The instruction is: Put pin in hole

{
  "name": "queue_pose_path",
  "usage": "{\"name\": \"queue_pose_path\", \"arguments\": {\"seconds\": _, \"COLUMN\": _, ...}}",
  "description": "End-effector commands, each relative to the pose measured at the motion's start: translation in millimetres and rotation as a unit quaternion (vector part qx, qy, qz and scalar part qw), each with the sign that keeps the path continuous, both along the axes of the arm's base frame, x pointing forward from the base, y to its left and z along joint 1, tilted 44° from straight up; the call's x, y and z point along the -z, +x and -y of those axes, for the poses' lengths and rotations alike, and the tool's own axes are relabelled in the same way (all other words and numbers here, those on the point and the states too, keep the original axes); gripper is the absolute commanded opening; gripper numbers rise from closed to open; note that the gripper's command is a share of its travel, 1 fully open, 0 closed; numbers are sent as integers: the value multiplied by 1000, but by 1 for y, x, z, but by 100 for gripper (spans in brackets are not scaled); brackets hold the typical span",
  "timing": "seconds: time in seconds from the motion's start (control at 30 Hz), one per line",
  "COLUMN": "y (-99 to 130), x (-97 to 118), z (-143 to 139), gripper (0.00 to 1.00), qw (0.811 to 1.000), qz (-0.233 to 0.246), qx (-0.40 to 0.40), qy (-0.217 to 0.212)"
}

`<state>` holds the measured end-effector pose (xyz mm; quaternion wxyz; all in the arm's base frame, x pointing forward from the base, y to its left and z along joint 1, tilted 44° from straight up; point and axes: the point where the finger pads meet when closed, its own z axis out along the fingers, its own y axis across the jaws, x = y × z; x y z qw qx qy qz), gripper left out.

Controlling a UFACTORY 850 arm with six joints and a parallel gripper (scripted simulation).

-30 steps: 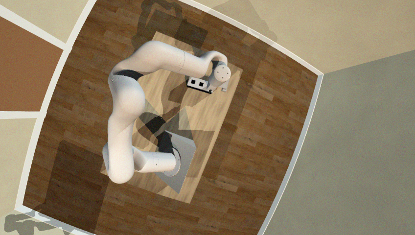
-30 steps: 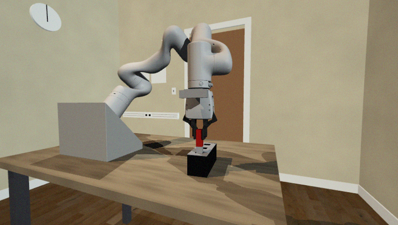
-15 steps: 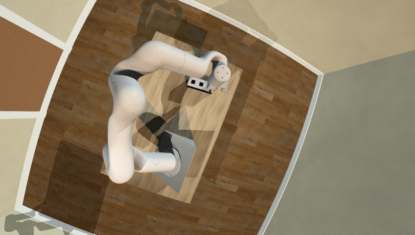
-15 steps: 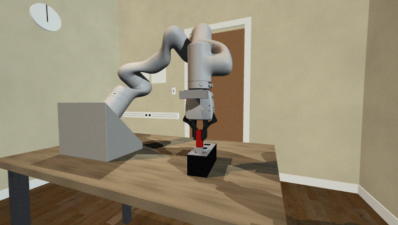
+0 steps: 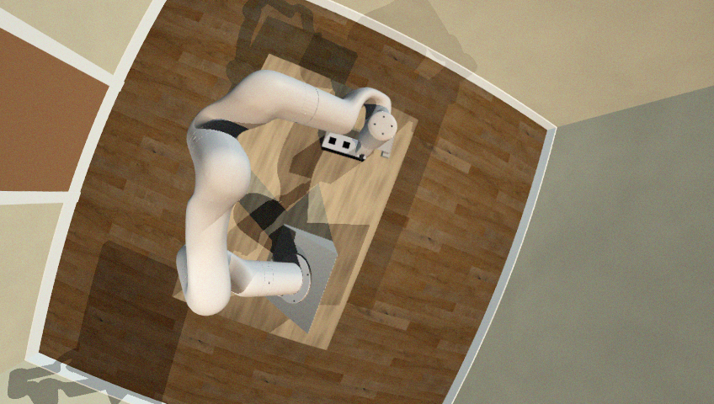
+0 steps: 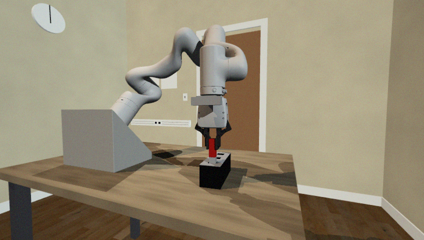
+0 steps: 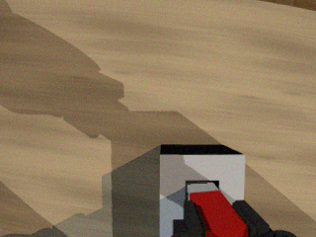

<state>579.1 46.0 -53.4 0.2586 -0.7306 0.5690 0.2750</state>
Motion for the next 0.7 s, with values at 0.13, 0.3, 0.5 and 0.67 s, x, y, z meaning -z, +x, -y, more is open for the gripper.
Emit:
{"name": "queue_pose_path", "arguments": {"seconds": 0.13, "y": 0, "x": 3, "z": -1, "gripper": 0, "qw": 1000, "qz": 1, "qx": 0, "qy": 0}}
{"name": "queue_pose_path", "arguments": {"seconds": 0.3, "y": 0, "x": 3, "z": -1, "gripper": 0, "qw": 1000, "qz": 1, "qx": 0, "qy": 0}}
{"name": "queue_pose_path", "arguments": {"seconds": 0.5, "y": 0, "x": 3, "z": -1, "gripper": 0, "qw": 1000, "qz": 1, "qx": 0, "qy": 0}}
{"name": "queue_pose_path", "arguments": {"seconds": 0.67, "y": -1, "x": 2, "z": -2, "gripper": 0, "qw": 1000, "qz": 1, "qx": 0, "qy": 0}}
